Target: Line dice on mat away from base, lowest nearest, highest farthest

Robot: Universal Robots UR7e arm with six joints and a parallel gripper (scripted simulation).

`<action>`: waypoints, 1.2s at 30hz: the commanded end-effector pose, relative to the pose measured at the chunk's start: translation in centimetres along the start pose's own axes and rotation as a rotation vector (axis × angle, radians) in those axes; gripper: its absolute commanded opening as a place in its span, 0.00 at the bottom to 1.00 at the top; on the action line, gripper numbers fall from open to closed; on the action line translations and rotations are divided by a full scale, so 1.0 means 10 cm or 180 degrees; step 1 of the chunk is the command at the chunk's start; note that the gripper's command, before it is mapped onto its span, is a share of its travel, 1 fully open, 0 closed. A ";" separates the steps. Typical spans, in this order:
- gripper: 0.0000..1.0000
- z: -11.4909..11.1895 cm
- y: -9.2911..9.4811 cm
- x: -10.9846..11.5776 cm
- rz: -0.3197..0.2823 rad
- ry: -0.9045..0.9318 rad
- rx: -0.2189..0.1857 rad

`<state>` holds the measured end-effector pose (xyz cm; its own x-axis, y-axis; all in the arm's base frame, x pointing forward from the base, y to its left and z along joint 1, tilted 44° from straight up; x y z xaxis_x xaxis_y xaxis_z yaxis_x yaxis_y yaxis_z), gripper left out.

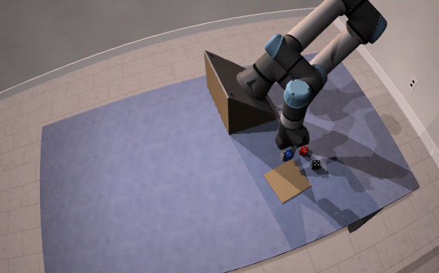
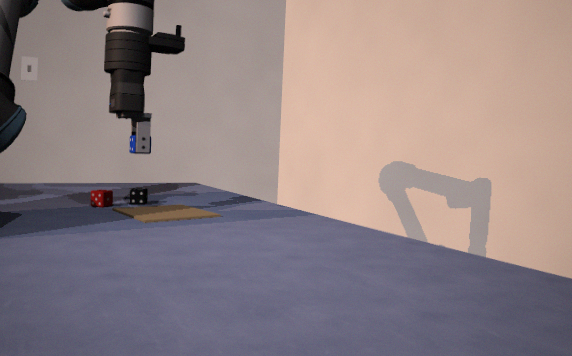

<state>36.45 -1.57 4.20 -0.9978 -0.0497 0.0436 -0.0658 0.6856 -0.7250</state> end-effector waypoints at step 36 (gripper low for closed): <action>0.57 -0.02 0.84 -0.02 0.0001 -0.0038 -0.0002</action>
<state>36.15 3.61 -0.99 -0.9976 -0.0587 0.0366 -0.0670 0.6868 -0.7237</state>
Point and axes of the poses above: the point where the finger pads meet when closed, its own y axis out along the fingers, its own z axis across the jaws, x = y × z, the point moved 4 cm from there along -y, back along the fingers, and after that the axes turned 2 degrees about y, right-handed, at the moved point
